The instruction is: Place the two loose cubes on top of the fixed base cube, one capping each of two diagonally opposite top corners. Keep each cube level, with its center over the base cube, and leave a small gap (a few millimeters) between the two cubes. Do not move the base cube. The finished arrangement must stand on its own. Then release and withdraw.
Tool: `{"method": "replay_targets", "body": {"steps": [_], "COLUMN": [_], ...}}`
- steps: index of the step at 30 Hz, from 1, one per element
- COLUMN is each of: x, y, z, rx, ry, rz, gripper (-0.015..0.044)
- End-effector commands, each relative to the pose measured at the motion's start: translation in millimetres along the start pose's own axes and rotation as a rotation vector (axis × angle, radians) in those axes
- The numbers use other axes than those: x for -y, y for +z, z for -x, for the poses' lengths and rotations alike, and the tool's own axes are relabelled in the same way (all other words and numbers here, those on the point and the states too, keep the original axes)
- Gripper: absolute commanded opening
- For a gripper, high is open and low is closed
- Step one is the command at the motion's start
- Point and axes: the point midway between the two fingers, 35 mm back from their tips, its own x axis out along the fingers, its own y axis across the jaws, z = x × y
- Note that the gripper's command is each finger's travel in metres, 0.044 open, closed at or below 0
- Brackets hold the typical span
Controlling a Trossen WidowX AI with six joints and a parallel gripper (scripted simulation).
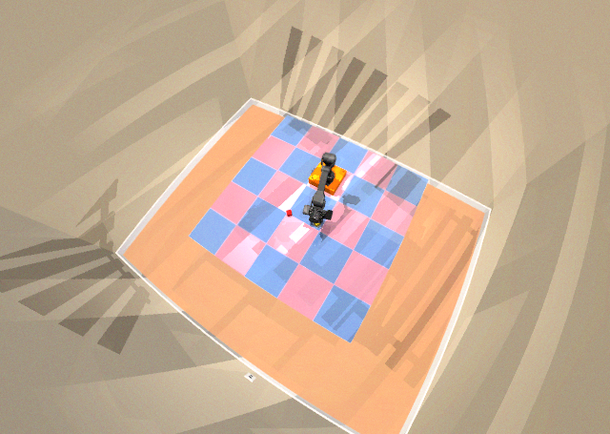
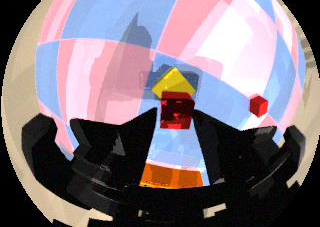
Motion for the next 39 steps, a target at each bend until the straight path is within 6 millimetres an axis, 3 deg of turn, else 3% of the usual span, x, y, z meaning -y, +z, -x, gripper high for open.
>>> {"method": "replay_targets", "body": {"steps": [1, 18, 20, 30, 39], "x": [0, 0, 5, 92, 179], "y": [0, 0, 2, 18, 6], "z": [7, 30, 29, 48, 62], "rx": [0.0, 0.0, 0.004, 0.023, 0.01], "ry": [0.0, 0.0, 0.001, 0.009, -0.006], "rz": [0.0, 0.0, -0.04, -0.576, -1.035], "gripper": [0.0205, 0.0205, 0.0258, 0.0265, 0.0265]}}
